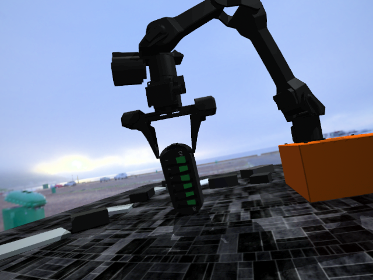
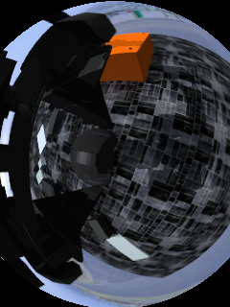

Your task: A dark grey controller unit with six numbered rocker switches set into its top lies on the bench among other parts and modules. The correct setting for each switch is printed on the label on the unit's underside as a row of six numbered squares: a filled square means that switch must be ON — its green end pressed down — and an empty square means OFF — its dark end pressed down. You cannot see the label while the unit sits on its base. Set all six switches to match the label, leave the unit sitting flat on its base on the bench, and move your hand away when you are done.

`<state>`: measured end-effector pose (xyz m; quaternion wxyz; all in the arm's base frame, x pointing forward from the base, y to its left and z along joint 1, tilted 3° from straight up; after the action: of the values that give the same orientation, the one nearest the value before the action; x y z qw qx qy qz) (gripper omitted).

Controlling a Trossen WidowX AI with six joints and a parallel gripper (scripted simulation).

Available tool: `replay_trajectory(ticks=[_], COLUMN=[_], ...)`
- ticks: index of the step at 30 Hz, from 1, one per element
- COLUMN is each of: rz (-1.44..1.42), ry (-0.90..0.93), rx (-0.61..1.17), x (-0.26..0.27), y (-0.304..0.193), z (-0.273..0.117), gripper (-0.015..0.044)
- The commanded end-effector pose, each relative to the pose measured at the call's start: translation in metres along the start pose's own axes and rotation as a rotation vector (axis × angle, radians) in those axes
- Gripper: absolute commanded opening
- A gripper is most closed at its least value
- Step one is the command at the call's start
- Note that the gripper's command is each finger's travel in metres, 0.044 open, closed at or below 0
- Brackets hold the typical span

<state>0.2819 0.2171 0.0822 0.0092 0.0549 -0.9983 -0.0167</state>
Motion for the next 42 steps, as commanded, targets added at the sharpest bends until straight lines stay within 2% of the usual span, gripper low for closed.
replay_trajectory(ticks=[1,42], rz=[0.004,0.004], ry=[0.009,0.009], rx=[-0.004,-0.007], x=[0.001,0.006], y=[0.003,0.032], z=[0.005,0.02], gripper=[0.0338,0.0338])
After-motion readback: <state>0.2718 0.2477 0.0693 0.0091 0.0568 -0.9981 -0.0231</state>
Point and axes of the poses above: the point midway between the two fingers, 35 mm back from their tips, its own z axis out along the fingers, its own x axis across the jaws, y = z × x, the point moved 3 cm from there along -z, back along the fingers, and after that the axes turned 11 degrees about z, right-handed, at the moved point
